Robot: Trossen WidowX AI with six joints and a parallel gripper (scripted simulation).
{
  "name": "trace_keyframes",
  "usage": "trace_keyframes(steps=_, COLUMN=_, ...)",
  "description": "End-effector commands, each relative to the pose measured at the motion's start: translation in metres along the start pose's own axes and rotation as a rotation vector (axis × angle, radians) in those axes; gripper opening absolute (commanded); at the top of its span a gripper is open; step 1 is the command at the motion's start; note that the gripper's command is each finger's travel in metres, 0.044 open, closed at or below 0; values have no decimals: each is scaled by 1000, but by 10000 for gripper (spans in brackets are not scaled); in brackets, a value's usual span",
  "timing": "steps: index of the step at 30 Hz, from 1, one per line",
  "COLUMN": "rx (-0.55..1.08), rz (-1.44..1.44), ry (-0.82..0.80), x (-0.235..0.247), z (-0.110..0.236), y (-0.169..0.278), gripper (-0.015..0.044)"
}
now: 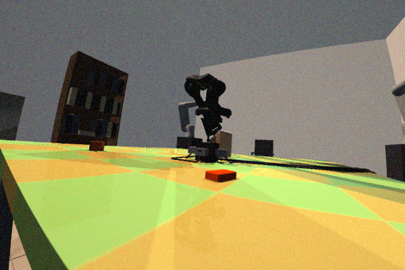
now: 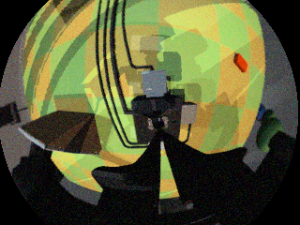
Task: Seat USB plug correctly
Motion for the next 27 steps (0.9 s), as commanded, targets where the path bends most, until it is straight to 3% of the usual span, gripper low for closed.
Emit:
trace_keyframes(steps=1, rx=3, rz=3, ry=-4, x=-1, z=-3, y=0, gripper=0)
trace_keyframes(steps=22, rx=3, rz=3, ry=-4, x=-1, z=-3, y=0, gripper=0)
trace_keyframes(steps=25, rx=0, rz=0, ry=1, x=0, z=0, y=0, gripper=79)
trace_keyframes(steps=27, rx=0, rz=0, ry=1, x=0, z=0, y=0, gripper=95)
Point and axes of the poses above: the point midway between the two fingers, 35 mm back from their tips, its own z axis back along the fingers, its own x axis across the jaws, y = z × x, the point moved 9 cm from there along z, back along the fingers, and after that the axes turned 8 degrees about z, right-handed, at the moved point
